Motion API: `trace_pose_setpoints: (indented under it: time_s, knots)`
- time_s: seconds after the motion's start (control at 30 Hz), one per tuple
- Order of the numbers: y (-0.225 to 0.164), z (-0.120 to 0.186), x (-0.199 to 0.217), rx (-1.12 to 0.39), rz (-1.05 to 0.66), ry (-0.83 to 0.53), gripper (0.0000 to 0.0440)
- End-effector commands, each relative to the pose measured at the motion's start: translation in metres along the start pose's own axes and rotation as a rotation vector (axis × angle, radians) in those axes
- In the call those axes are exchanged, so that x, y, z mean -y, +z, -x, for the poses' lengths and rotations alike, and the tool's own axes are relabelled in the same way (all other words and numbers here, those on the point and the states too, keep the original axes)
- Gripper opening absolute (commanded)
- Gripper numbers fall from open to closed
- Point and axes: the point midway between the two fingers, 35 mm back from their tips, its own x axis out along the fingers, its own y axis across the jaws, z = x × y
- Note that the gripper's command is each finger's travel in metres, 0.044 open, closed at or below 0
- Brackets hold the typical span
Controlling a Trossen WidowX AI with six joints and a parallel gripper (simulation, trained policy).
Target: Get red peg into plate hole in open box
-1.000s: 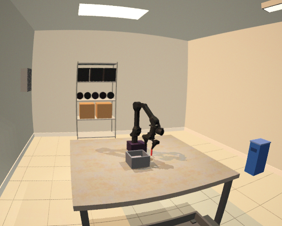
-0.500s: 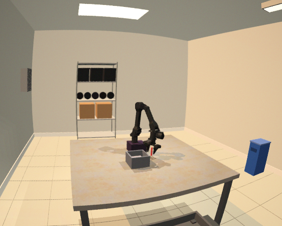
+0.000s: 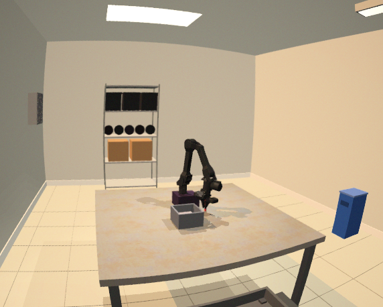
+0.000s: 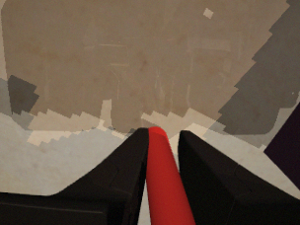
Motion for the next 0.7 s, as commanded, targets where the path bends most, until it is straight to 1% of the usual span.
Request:
trace_pose_setpoints:
  time_s: [0.0, 0.3, 0.67]
  knots:
    - [0.003, 0.010, -0.010, 0.009, 0.022, 0.032, 0.0000]
    - [0.018, 0.040, -0.022, 0.085, 0.086, 0.082, 0.0000]
    - [0.043, 0.087, -0.043, 0.170, 0.140, 0.143, 0.0000]
